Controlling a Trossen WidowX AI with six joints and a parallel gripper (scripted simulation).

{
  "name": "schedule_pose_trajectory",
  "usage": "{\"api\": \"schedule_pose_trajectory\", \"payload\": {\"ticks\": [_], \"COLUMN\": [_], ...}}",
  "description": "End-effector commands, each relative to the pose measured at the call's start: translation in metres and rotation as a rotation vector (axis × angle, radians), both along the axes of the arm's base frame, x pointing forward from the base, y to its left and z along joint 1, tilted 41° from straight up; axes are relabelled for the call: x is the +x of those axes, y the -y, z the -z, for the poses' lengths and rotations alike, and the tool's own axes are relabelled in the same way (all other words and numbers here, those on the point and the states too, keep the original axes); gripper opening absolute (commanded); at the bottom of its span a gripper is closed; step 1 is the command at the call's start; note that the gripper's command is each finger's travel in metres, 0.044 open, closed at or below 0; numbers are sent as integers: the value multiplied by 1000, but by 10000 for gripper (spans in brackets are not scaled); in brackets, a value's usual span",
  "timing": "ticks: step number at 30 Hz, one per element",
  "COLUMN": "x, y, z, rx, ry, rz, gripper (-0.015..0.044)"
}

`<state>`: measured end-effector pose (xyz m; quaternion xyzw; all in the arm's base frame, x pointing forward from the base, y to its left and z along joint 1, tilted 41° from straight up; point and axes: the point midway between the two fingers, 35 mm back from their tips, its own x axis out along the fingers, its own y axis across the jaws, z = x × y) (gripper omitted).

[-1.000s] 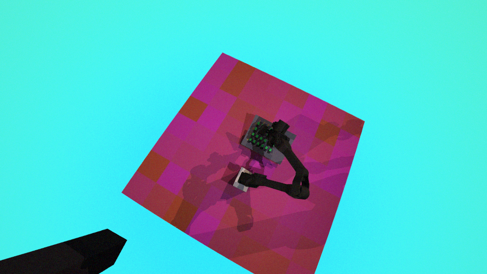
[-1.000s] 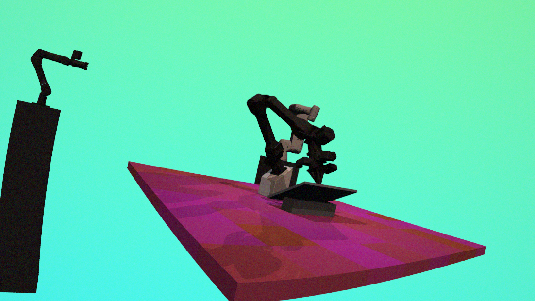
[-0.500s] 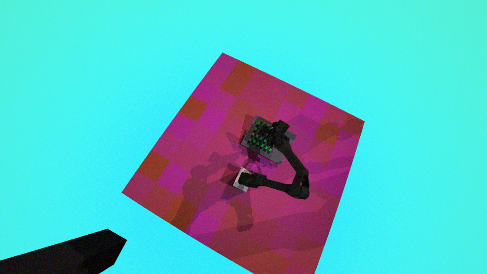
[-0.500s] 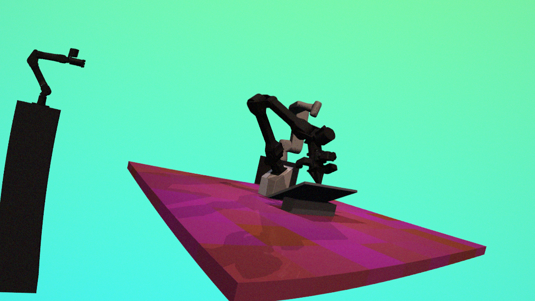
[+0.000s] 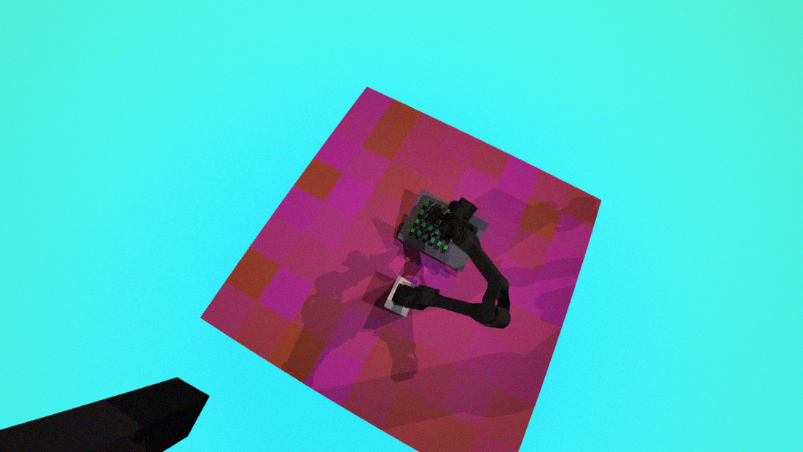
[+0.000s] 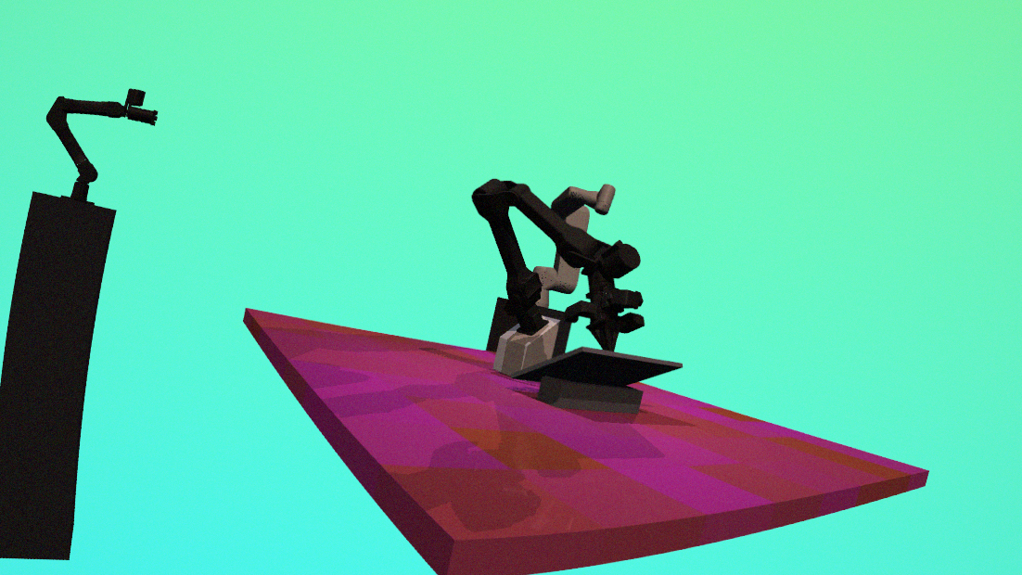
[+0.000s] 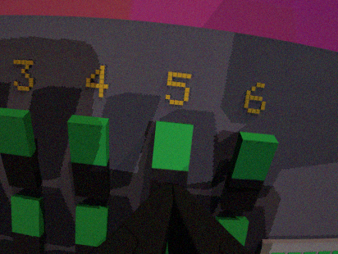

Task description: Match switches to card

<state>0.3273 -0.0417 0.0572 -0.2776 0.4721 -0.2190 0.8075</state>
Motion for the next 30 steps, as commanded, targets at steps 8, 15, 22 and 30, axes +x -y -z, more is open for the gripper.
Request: {"api": "schedule_pose_trajectory", "payload": {"ticks": [8,15,22,30], "x": [0,1,1,-25], "y": [1,1,2,-38], "z": [2,3,3,-37], "rx": [1,1,1,6], "ry": [-5,-5,-5,-27], "rz": [-4,-4,-4,13], "gripper": [0,0,0,0]}}
